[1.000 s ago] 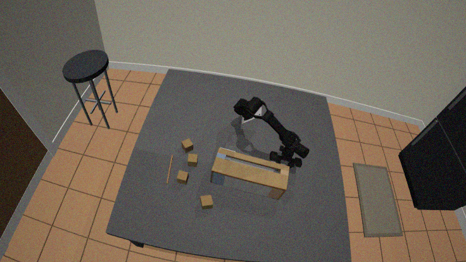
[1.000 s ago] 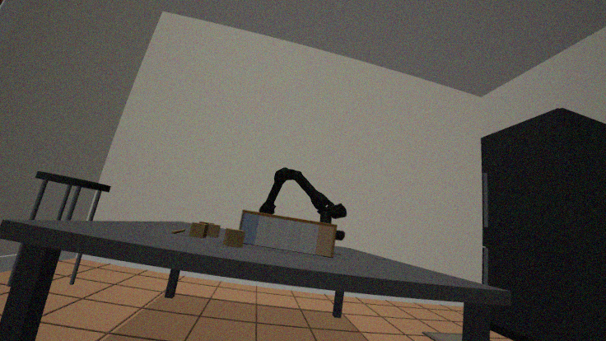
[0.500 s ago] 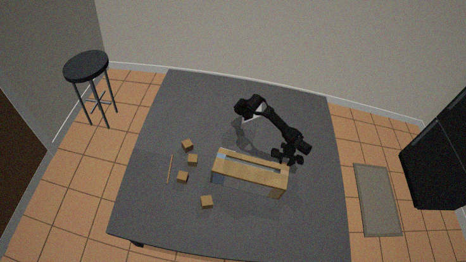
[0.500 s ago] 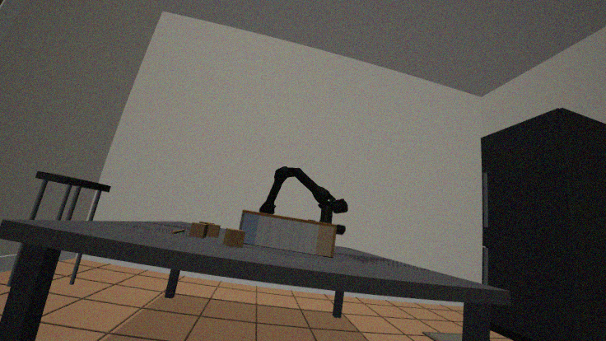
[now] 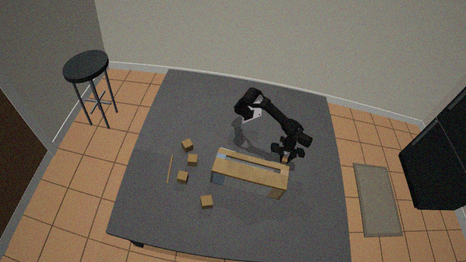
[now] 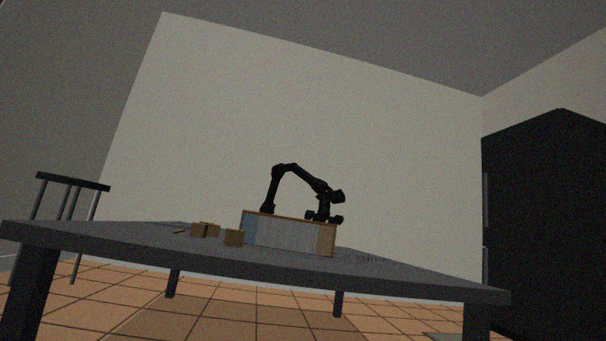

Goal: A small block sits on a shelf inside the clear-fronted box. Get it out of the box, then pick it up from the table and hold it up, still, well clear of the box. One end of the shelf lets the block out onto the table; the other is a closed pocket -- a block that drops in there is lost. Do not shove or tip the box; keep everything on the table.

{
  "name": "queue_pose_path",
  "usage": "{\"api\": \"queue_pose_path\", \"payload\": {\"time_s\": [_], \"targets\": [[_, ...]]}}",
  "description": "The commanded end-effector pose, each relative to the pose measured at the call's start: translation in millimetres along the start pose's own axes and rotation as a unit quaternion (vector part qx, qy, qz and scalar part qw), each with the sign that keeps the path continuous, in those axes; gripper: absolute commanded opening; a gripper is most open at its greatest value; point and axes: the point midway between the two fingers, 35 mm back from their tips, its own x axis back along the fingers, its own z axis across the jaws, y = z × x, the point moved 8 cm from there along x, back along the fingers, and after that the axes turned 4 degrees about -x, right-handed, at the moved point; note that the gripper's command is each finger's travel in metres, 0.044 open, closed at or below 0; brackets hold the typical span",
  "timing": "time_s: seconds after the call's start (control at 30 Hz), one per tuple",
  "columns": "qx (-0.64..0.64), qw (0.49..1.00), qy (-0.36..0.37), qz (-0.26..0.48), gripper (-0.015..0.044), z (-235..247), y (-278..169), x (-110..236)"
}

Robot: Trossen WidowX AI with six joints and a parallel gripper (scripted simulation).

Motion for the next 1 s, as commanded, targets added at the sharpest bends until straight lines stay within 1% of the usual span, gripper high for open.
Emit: {"api": "queue_pose_path", "payload": {"time_s": [0.0, 0.5, 0.97], "targets": [[0.024, 1.000, -0.020, 0.003, 0.0000, 11.2, -3.8, 19.2], [0.132, 0.989, -0.072, 0.011, 0.0000, 54.3, 2.7, 65.5], [0.235, 0.964, -0.120, 0.029, 0.0000, 96.2, 19.1, 97.4]]}}
